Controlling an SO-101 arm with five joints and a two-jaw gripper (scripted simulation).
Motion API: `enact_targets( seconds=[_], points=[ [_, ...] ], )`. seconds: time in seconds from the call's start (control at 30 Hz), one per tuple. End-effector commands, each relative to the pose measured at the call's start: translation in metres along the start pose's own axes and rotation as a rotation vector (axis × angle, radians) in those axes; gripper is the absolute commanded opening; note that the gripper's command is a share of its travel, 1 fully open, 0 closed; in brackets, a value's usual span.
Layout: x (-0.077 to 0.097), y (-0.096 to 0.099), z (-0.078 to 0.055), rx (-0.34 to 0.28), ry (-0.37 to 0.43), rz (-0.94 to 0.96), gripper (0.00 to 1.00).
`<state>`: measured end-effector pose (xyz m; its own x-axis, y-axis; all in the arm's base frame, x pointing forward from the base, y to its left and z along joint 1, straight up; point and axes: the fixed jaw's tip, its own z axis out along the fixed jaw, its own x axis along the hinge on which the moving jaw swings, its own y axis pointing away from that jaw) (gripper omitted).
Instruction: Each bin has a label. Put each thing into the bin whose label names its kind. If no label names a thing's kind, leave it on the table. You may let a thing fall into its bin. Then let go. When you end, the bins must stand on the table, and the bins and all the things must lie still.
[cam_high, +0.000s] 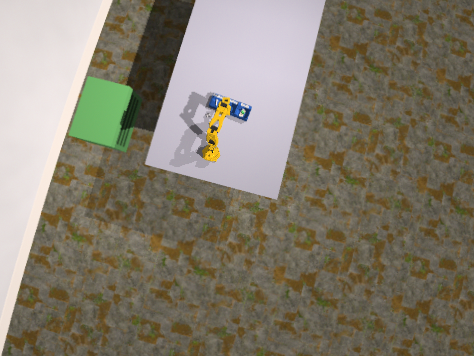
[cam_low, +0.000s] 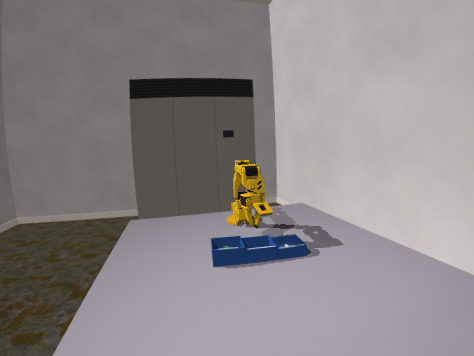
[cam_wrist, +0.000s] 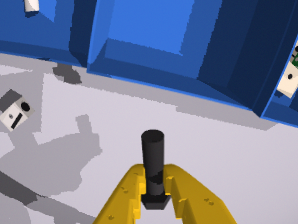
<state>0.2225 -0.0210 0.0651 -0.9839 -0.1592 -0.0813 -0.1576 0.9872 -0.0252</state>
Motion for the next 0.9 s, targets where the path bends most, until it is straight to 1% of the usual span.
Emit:
enact_targets(
  seconds=[0.0,0.33,0.6,0.67,0.87],
  points=[
    [-0.009,0.002,-0.009,0.011,-0.049,-0.005,0.00],
    [-0.012,0.004,-0.009,0.011,-0.056,-0.004,0.00],
    [-0.028,0.015,-0.008,0.009,-0.088,0.000,0.00],
    [-0.028,0.015,-0.008,0.009,-0.088,0.000,0.00],
    [-0.040,0.025,-0.008,0.004,-0.114,0.003,0.00]
  ],
)
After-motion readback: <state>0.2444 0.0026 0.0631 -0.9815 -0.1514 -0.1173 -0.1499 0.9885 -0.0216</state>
